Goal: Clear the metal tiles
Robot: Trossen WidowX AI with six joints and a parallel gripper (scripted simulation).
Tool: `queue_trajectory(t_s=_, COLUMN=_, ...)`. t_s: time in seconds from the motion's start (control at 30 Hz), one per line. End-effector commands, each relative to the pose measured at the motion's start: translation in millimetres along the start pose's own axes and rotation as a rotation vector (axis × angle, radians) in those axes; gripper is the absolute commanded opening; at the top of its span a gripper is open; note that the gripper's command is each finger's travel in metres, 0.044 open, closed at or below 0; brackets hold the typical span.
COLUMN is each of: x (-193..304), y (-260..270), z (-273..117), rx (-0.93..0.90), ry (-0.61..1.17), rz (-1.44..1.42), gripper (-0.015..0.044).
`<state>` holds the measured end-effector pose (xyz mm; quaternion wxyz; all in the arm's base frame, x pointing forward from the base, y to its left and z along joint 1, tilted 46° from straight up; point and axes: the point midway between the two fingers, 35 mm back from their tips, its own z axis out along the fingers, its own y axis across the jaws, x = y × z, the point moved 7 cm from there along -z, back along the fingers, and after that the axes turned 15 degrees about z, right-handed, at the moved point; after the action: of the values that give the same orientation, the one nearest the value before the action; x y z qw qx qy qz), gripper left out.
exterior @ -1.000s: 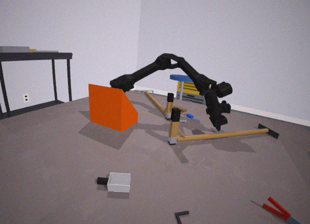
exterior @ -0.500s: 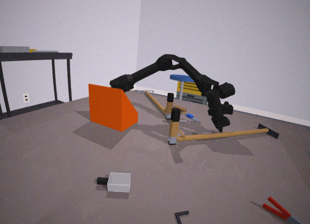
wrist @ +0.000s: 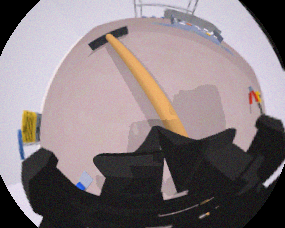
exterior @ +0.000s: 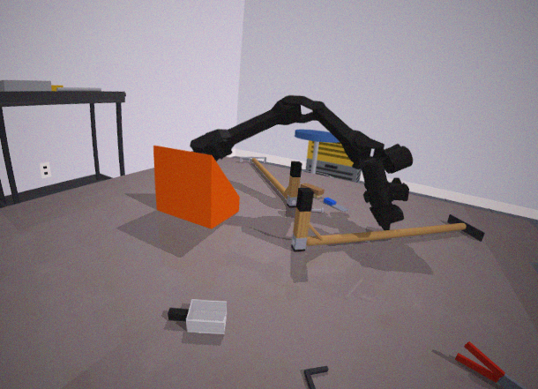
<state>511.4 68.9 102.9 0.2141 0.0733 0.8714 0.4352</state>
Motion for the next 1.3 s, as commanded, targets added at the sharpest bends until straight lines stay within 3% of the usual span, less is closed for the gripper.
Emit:
queue_trajectory(t_s=0.0, x=0, y=-7, z=4, rx=0.001, ry=0.009, rz=0.002, gripper=0.0)
queue_trajectory(t_s=1.27, x=-21, y=-37, z=9, rx=0.002, ry=0.008, rz=0.001, gripper=0.0)
